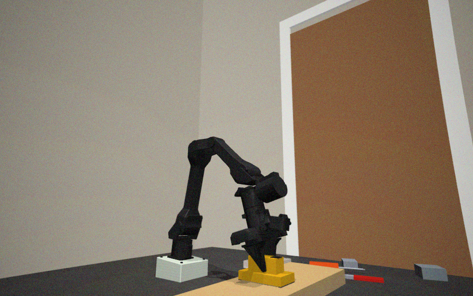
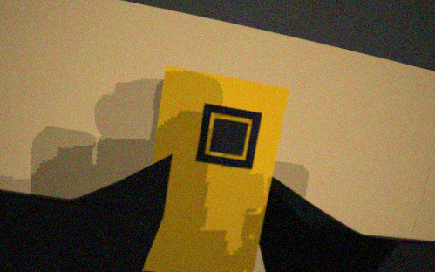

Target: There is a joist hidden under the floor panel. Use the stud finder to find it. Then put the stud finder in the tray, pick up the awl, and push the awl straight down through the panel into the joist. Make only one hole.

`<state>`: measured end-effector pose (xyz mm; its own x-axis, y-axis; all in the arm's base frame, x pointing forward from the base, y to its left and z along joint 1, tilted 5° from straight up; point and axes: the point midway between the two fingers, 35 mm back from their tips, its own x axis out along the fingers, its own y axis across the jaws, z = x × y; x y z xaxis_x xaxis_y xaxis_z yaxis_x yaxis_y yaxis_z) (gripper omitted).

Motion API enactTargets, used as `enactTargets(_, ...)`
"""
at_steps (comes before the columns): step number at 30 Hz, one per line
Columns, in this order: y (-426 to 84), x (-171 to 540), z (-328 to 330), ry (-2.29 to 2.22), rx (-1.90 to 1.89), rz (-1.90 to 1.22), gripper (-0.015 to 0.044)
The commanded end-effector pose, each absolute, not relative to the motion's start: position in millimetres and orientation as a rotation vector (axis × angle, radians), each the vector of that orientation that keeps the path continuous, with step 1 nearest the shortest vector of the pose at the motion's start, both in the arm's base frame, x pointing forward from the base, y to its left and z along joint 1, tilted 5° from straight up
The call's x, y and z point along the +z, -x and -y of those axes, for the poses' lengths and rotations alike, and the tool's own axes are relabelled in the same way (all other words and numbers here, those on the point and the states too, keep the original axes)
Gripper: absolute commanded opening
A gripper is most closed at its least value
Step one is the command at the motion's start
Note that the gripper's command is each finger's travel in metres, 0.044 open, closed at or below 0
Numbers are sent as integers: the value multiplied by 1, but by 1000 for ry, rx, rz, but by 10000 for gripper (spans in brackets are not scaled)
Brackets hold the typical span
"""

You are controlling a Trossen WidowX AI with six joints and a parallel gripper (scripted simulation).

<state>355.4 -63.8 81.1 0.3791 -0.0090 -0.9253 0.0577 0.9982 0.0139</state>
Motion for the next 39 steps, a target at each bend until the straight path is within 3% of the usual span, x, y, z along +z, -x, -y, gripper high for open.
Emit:
enactTargets(1,-356,81,57,-48,-45,-1182,0)
enactTargets(39,-359,82,1,-53,-41,-1182,0)
